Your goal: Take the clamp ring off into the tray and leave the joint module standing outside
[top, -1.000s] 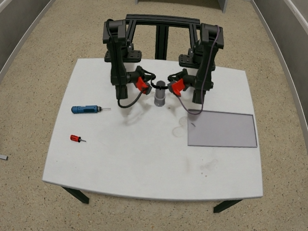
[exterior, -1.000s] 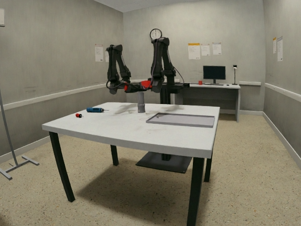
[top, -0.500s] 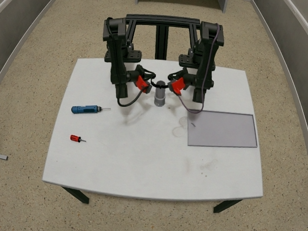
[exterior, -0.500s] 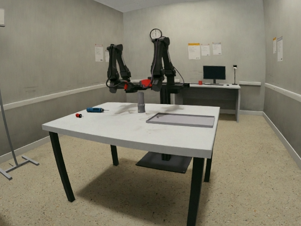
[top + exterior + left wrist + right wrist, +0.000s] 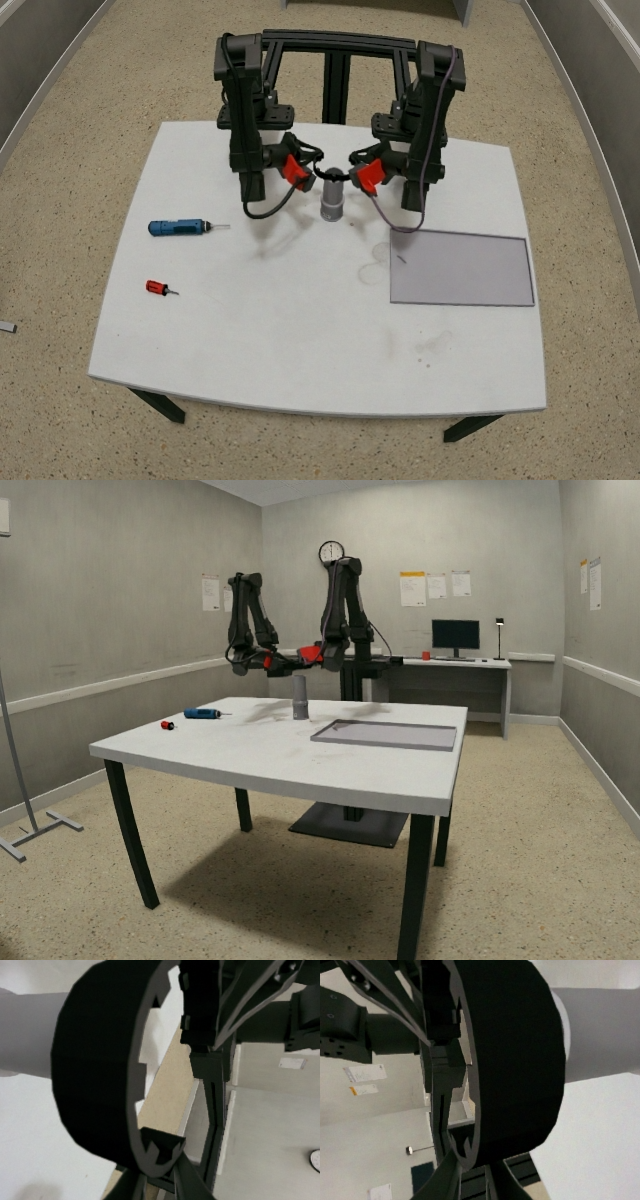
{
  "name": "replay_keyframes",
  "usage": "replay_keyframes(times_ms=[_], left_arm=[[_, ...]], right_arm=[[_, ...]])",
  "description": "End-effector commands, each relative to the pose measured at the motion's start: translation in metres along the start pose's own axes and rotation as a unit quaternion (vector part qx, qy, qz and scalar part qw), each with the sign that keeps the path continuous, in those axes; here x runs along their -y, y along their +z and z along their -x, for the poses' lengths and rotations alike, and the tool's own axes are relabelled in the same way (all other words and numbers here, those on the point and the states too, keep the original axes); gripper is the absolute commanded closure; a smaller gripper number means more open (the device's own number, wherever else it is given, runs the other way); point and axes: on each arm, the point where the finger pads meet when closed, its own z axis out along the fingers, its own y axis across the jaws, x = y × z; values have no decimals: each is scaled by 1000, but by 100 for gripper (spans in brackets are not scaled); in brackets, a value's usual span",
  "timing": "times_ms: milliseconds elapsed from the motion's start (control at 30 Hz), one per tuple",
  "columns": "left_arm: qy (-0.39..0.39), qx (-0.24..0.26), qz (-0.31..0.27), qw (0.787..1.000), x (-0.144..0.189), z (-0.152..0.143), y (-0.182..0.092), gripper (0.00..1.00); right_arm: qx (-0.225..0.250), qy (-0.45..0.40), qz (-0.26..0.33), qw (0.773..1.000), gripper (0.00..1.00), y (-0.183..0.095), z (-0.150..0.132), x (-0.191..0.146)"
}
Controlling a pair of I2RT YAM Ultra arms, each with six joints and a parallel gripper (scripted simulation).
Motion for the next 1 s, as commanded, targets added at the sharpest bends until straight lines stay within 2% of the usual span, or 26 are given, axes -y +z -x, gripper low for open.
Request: replay_keyframes(times_ms=[0,967], left_arm=[[1,0,-3,1000,13,1,-2,94],[11,6,4,1000,23,9,-12,94]], right_arm=[[-2,-5,6,1000,94,0,-2,-14],[5,-22,0,1000,94,-9,9,-26]])
